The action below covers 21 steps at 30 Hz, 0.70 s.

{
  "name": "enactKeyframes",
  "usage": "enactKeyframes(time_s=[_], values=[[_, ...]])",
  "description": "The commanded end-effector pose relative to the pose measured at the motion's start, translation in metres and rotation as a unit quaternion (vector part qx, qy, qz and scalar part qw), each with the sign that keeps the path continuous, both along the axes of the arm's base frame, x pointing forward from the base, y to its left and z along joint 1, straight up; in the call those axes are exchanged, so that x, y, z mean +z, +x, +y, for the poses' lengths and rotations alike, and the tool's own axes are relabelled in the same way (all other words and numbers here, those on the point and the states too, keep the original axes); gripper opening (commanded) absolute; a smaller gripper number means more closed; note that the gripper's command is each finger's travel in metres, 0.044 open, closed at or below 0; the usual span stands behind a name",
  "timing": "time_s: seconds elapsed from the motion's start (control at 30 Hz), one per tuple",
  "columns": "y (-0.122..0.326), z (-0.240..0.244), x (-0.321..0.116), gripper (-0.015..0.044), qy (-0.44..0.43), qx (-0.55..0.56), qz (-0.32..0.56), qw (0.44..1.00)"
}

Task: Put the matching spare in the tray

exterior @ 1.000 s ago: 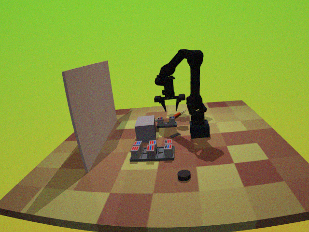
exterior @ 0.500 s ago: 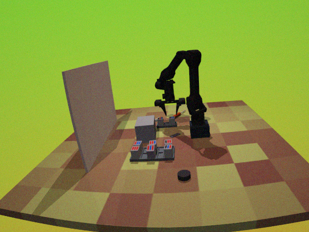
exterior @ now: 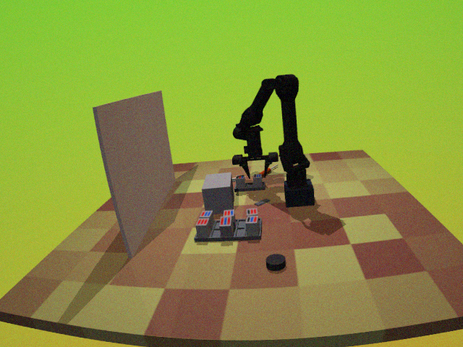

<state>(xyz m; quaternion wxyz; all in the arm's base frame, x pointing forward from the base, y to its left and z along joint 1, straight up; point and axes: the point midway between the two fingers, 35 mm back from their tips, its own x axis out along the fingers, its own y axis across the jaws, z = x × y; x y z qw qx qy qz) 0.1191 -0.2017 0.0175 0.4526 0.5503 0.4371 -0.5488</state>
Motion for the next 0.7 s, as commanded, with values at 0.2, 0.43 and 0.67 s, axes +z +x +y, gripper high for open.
enactKeyframes(time_s=[0.2,0.43,0.67], values=[[-0.001,0.001,-0.016,0.03,0.0,-0.003,0.001,1.0],[-0.002,0.002,-0.026,0.03,0.0,-0.003,0.001,1.0],[-0.002,0.003,-0.025,0.0195,0.001,0.0,0.001,1.0]])
